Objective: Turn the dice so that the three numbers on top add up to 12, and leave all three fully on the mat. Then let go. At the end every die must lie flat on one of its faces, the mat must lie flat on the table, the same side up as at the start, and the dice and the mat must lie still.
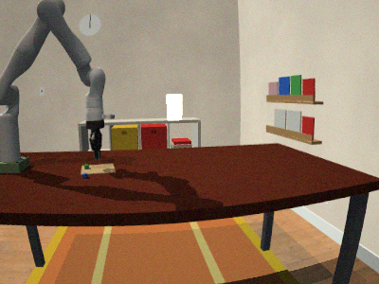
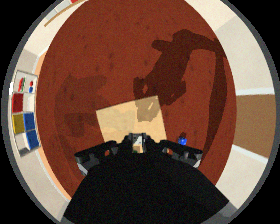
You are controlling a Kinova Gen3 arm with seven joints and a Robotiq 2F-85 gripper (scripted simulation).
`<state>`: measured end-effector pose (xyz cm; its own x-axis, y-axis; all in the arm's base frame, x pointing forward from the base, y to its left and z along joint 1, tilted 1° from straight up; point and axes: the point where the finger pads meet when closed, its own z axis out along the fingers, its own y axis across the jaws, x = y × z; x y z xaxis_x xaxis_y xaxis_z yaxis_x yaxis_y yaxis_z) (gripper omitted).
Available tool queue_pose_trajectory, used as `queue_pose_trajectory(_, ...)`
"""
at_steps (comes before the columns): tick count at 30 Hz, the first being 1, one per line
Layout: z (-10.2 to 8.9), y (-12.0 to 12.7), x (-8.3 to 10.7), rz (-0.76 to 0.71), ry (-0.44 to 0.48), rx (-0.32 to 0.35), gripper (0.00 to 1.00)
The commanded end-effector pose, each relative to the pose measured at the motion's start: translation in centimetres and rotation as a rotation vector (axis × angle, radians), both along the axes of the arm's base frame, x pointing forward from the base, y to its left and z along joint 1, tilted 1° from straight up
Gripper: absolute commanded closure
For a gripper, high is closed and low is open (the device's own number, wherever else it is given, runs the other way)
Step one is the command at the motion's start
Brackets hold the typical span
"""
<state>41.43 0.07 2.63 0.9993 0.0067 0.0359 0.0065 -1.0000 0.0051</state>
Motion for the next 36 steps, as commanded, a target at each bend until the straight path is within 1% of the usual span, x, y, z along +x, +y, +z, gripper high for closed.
queue_pose_trajectory(1,-1.7,0.7,-0.5,0.011,0.019,0.007,0.89)
queue_pose_trajectory(3,-1.7,0.7,-0.5,0.011,0.019,0.007,0.89)
queue_pose_trajectory(7,-2.8,0.7,-0.4,0.011,0.019,0.007,0.89)
queue_pose_trajectory(11,-3.3,0.7,-0.4,0.011,0.019,0.007,0.89)
queue_pose_trajectory(36,-3.3,0.7,-0.4,0.011,0.019,0.007,0.89)
